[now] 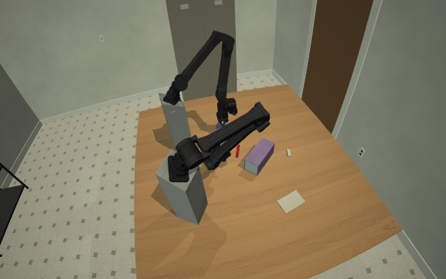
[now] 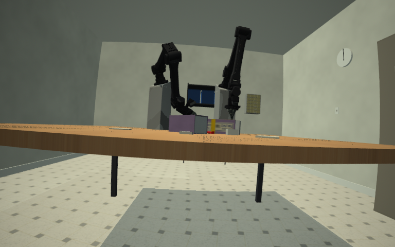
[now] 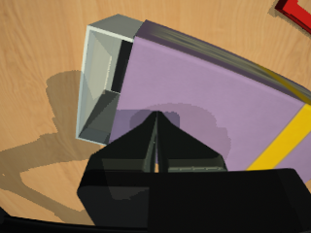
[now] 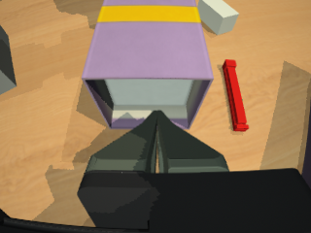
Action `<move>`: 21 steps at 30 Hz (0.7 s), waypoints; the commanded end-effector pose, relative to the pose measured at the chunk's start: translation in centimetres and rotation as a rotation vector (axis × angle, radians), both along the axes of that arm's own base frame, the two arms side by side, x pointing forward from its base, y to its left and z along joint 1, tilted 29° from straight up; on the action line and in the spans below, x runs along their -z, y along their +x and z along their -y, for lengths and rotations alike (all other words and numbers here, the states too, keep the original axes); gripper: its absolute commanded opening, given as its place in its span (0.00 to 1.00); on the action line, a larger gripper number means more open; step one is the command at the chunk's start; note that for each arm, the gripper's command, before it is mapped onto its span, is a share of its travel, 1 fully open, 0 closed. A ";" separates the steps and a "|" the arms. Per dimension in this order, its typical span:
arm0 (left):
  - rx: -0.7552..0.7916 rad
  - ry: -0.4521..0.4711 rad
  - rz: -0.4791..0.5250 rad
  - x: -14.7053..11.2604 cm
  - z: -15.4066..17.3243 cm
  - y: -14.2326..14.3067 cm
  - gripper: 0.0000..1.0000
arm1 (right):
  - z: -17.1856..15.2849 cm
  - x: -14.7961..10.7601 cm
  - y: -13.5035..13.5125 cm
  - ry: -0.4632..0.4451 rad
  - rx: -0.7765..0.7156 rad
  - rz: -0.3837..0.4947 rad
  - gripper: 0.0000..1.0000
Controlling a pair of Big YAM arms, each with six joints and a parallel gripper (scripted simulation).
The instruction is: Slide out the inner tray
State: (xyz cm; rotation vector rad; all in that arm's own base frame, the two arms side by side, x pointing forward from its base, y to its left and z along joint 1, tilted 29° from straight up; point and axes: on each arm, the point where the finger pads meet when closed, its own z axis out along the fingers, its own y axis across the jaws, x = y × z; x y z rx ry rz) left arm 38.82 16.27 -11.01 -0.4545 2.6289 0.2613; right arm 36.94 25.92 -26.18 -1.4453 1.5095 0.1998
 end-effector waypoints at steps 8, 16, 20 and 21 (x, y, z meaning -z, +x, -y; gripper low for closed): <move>0.026 -0.015 -0.033 1.4 1.2 -0.9 0.00 | -2.9 -2.8 2.4 0.054 -0.035 0.097 0.00; 0.013 -0.004 0.000 -1.7 1.2 -0.7 0.00 | -1.7 -1.7 1.9 0.035 -0.016 0.065 0.00; -0.012 -0.007 0.001 -2.6 0.6 -1.5 0.00 | -0.6 -0.7 0.4 0.015 -0.011 0.026 0.00; -0.013 -0.005 0.003 -2.9 0.6 -1.5 0.00 | -0.6 -0.7 0.4 0.015 -0.011 0.026 0.00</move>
